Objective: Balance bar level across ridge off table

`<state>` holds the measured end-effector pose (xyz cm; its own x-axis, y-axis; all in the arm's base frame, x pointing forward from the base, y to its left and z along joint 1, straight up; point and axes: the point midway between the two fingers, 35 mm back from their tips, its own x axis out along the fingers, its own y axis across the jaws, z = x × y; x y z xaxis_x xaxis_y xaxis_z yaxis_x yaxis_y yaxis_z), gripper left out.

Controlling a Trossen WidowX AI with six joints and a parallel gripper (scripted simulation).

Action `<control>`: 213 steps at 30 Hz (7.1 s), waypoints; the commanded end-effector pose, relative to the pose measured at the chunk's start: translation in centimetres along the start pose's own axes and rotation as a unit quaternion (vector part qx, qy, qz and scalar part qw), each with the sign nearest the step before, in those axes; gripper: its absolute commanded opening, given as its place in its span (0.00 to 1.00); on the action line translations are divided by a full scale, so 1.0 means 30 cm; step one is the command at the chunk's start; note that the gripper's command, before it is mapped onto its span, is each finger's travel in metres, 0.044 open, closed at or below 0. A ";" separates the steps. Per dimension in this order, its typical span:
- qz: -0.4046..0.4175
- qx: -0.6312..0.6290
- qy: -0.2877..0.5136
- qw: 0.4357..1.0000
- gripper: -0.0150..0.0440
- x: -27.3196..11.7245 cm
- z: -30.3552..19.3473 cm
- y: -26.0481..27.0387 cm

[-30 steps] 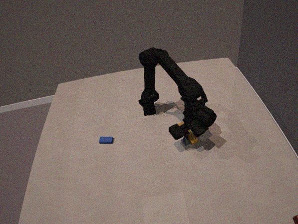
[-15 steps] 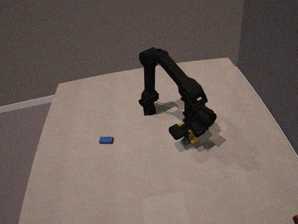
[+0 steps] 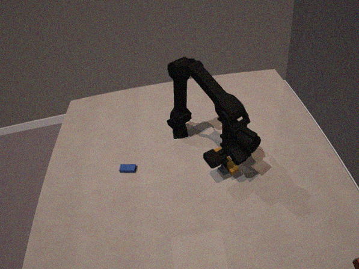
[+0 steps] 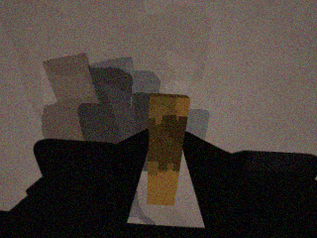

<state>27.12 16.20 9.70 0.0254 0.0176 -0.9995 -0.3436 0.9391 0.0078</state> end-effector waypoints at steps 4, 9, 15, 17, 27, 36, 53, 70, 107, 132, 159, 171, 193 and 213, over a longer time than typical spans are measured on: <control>-0.001 0.000 0.000 1.000 0.25 0.004 0.001 -0.001; -0.001 0.000 0.000 1.000 0.25 0.006 0.001 -0.001; -0.001 0.000 0.000 1.000 0.25 0.007 0.001 -0.001; -0.001 0.000 0.000 1.000 0.25 0.008 0.001 -0.001; -0.001 0.000 0.000 1.000 0.25 0.010 0.001 -0.001; -0.001 0.000 0.000 1.000 0.25 0.013 0.001 -0.001; -0.001 0.000 0.000 1.000 0.25 0.018 0.000 -0.001; -0.001 0.000 0.000 1.000 0.25 0.022 0.000 -0.001; 0.000 0.000 -0.002 1.000 0.25 0.015 0.002 0.000; 0.000 0.000 -0.002 1.000 0.54 0.015 0.002 0.000; 0.000 0.000 -0.002 1.000 0.54 0.015 0.002 0.000; 0.000 0.000 -0.002 1.000 0.55 0.015 0.002 0.000; 0.000 0.000 -0.002 1.000 0.88 0.015 0.002 0.000; 0.000 0.000 -0.002 1.000 1.00 -0.318 0.002 0.001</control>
<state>27.10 16.18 19.07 0.0411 0.0266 -0.9988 -0.3435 0.9391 0.0108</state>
